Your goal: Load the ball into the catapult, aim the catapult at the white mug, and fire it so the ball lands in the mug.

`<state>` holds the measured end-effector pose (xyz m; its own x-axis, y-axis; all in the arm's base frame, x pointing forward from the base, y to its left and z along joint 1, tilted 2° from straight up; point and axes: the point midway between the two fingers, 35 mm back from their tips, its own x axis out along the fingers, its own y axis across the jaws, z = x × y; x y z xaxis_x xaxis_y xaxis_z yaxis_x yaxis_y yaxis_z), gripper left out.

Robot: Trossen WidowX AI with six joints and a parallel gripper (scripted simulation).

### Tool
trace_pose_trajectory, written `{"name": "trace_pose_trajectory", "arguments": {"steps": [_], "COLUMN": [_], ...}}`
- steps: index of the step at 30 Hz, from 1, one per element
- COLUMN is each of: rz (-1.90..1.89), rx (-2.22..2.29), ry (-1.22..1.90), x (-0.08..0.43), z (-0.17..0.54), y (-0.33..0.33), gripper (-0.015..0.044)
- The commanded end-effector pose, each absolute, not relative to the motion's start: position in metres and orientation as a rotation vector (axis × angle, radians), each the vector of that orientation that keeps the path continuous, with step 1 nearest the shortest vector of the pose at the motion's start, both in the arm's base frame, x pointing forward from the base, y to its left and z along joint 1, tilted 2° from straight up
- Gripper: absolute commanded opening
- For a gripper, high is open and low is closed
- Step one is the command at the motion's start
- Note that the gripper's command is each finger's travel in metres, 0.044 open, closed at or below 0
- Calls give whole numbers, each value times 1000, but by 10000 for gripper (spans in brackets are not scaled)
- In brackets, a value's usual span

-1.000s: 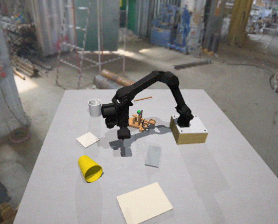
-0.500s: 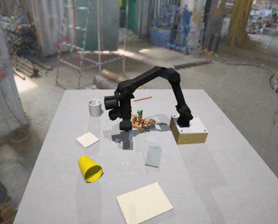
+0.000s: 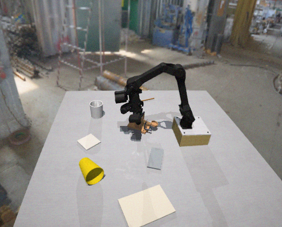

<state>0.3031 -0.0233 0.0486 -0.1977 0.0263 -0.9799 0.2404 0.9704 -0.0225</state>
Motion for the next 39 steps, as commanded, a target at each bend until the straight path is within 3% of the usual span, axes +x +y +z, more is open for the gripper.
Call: {"name": "trace_pose_trajectory", "arguments": {"steps": [1, 18, 39], "rz": [-221, -305, -306], "rx": [231, 409, 414], "ry": [1782, 1894, 1897], "x": [282, 190, 187], "z": [49, 35, 6], "y": [-42, -88, -89], "gripper": [0, 0, 0]}}
